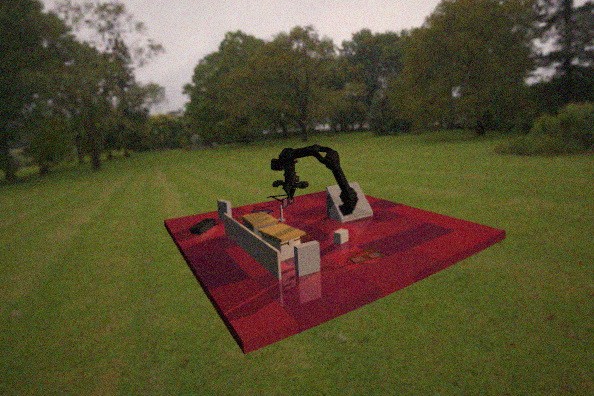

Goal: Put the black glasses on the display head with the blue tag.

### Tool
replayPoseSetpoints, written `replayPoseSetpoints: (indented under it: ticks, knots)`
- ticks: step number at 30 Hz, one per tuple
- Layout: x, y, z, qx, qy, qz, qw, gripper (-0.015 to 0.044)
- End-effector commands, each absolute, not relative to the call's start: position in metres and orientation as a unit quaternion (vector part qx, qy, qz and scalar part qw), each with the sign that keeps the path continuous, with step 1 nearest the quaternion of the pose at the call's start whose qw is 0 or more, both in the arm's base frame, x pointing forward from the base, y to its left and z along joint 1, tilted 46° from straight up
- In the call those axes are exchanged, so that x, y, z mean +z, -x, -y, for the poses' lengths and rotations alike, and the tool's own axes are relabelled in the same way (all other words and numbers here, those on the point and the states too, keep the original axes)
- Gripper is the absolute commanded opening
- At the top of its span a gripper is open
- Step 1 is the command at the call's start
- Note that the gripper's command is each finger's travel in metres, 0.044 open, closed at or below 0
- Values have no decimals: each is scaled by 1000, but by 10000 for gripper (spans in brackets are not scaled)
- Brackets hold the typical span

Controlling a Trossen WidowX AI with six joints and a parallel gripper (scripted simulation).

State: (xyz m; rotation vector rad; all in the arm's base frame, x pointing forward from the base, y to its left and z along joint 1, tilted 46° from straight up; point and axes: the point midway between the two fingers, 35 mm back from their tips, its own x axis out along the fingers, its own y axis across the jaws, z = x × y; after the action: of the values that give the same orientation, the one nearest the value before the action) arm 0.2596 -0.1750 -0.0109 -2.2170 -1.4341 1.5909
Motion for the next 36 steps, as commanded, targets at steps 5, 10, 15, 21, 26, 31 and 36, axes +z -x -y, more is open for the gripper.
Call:
replayPoseSetpoints:
  ticks: [5, 10, 15, 21, 26, 31, 36]
  knots:
    - [-47, -247, 201, 514, 718, 468, 30, 0]
    - [-49, -246, 202, 514, 718, 468, 30, 0]
    - [-51, -246, 201, 514, 718, 468, 30, 0]
    - [-66, -248, 187, 514, 718, 468, 30, 0]
    - [-81, -249, 171, 514, 718, 468, 30, 0]
    - [-91, -248, 160, 513, 719, 468, 31, 0]
    - [-91, -249, 159, 513, 719, 468, 31, 0]
